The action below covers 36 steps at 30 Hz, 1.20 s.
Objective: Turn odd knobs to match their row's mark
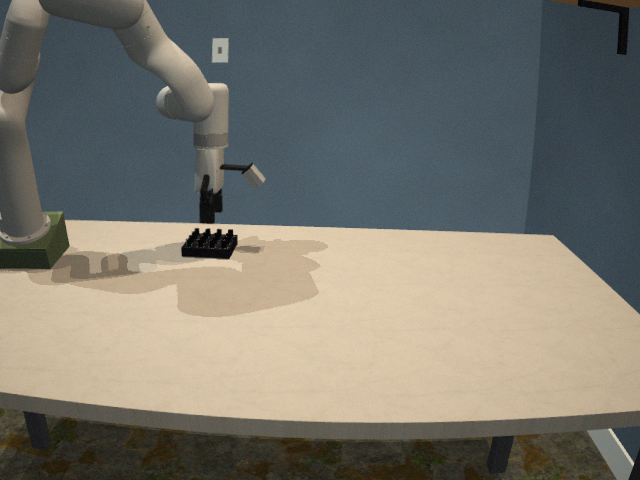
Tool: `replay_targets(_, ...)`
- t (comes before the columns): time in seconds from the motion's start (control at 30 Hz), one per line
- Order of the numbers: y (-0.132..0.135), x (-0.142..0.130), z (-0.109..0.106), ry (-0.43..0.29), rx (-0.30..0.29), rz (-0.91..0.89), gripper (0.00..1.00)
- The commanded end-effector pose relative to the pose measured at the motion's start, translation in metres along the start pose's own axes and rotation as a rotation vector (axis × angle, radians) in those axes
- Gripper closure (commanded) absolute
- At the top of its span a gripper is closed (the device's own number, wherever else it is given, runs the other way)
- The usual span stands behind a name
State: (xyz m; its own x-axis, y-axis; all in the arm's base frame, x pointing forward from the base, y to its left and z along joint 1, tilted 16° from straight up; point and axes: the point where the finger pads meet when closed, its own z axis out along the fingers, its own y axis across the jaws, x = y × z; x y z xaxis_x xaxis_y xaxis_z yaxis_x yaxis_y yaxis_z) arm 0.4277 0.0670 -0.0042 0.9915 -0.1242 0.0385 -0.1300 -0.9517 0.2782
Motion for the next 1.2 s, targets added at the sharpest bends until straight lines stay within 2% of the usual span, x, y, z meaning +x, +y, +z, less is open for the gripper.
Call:
replay_targets(0.0,-0.0009,0.0014,-0.0015,0.004,0.002,0.0,0.0)
replay_targets(0.77,-0.0009,0.0011,-0.0015,0.004,0.002,0.0,0.0)
replay_targets(1.17,-0.001,-0.0078,-0.0015,0.004,0.002,0.0,0.0)
